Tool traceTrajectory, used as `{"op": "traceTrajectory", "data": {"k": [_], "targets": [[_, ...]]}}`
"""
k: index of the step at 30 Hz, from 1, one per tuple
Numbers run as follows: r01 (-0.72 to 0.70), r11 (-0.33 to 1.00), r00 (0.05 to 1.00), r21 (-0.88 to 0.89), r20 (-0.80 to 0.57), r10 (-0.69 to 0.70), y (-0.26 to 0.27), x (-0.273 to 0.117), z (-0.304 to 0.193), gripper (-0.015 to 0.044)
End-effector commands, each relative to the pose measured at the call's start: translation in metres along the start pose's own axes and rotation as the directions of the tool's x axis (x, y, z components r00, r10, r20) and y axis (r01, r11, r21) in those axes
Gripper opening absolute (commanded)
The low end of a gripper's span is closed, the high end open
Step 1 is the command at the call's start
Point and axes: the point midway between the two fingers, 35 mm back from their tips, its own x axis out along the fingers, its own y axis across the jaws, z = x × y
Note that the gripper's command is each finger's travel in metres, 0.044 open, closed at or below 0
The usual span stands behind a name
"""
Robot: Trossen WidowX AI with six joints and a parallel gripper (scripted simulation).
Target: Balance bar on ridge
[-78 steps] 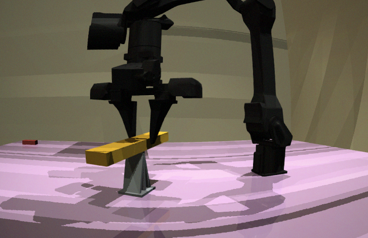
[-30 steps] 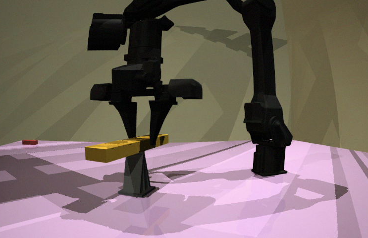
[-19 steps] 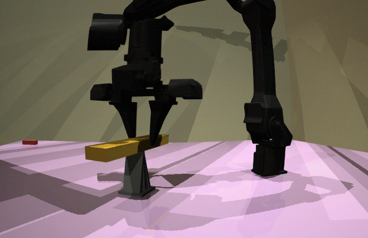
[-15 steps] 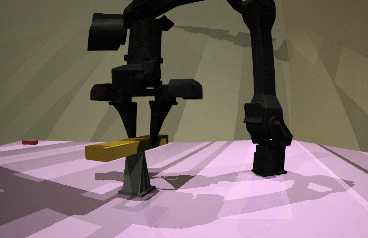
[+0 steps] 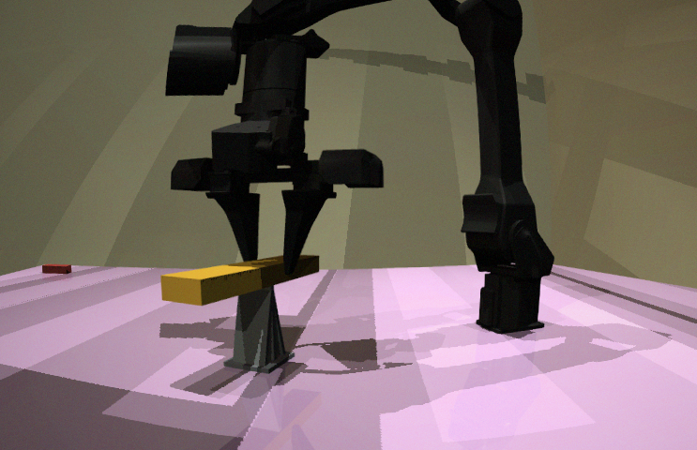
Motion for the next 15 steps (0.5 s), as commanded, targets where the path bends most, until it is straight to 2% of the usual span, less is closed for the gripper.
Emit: {"op": "traceTrajectory", "data": {"k": [1, 7, 15], "targets": [[0.000, 1.000, 1.000, 0.000, -0.001, 0.000, 0.0000, 0.0002, -0.0001, 0.0000], [0.000, 1.000, 1.000, 0.000, -0.001, 0.000, 0.0000, 0.0002, -0.0001, 0.0157], [0.000, 1.000, 1.000, 0.000, -0.001, 0.000, 0.0000, 0.0002, -0.0001, 0.0167]]}}
